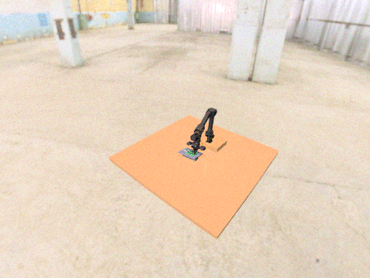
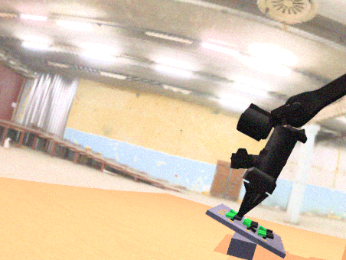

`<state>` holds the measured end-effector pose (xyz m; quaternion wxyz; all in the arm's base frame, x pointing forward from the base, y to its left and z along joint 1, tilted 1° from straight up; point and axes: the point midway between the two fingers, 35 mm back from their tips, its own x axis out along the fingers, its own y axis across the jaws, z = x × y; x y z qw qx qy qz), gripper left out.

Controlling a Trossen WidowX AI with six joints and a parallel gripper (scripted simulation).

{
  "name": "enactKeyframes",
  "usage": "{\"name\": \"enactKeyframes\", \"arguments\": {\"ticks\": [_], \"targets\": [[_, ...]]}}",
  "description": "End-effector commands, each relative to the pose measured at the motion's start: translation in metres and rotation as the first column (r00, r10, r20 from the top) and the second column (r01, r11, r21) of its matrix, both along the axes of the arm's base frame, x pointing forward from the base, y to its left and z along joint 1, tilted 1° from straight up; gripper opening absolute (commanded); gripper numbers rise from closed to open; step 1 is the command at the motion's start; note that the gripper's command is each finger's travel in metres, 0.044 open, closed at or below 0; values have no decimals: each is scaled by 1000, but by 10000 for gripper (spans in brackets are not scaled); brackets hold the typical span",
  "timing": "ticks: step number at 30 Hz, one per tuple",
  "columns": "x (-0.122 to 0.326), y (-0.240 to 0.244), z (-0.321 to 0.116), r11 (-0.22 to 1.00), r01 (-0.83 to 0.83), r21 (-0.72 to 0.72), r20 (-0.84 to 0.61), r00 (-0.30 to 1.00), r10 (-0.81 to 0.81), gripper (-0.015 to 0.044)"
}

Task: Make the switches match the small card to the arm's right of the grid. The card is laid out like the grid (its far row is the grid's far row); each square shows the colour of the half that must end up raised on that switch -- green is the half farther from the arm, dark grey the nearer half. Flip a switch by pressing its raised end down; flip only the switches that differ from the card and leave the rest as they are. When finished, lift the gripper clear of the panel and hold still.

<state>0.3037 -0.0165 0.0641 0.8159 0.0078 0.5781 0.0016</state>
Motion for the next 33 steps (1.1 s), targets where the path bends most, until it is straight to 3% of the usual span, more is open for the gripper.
{"name": "enactKeyframes", "arguments": {"ticks": [1, 33], "targets": [[0, -1, 0, 1000, 4, -2, 1, 1000, -4, 0], [1, 0, -4, 1000, 4, -2, 1, 1000, -4, 0]]}}
